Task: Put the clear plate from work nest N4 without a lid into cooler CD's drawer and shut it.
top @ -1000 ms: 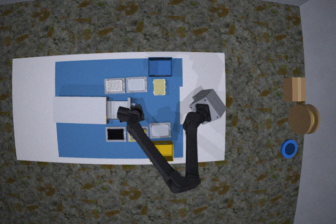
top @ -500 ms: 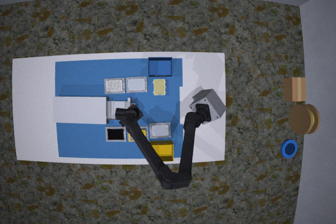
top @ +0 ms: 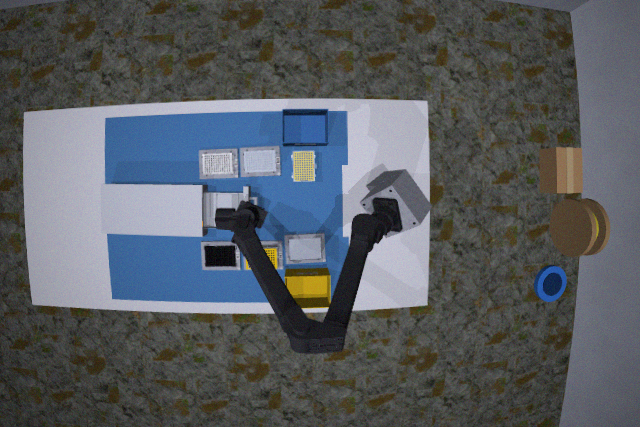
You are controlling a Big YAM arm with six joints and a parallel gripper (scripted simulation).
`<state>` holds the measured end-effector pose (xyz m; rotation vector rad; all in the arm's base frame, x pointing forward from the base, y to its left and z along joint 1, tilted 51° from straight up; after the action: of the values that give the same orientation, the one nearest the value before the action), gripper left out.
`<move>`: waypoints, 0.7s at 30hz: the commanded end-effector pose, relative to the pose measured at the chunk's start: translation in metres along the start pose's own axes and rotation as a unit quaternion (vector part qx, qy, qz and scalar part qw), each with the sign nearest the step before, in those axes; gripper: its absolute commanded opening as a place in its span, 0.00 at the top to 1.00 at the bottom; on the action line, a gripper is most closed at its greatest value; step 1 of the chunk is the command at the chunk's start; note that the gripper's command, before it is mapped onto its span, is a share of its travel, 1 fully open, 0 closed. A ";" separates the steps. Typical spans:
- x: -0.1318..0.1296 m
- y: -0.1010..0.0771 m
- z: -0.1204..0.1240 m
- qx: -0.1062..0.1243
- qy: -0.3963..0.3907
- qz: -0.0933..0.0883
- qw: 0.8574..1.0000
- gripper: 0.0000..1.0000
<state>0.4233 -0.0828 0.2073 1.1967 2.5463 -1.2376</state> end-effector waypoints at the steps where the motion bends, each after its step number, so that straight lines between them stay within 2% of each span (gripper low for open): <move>1: -0.020 -0.017 -0.024 -0.012 -0.110 0.035 0.993 0.70; 5: -0.023 -0.020 -0.019 -0.008 -0.138 0.039 0.990 0.70; 8: -0.021 -0.014 -0.013 -0.004 -0.182 0.031 0.983 0.70; 11: -0.021 -0.014 -0.014 -0.003 -0.220 0.031 0.975 0.70; 21: -0.022 -0.014 -0.013 -0.003 -0.220 0.031 0.975 0.70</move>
<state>0.4234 -0.0817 0.2130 0.8554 2.2436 -1.3129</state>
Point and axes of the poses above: the point where the finger pads meet when closed, its own y axis out along the fingers, its own x axis across the jaws, z = x × y, the point moved 4 cm from there along -y, back along the fingers, and after that the axes turned 1 degree about -y, right-handed, at the moved point
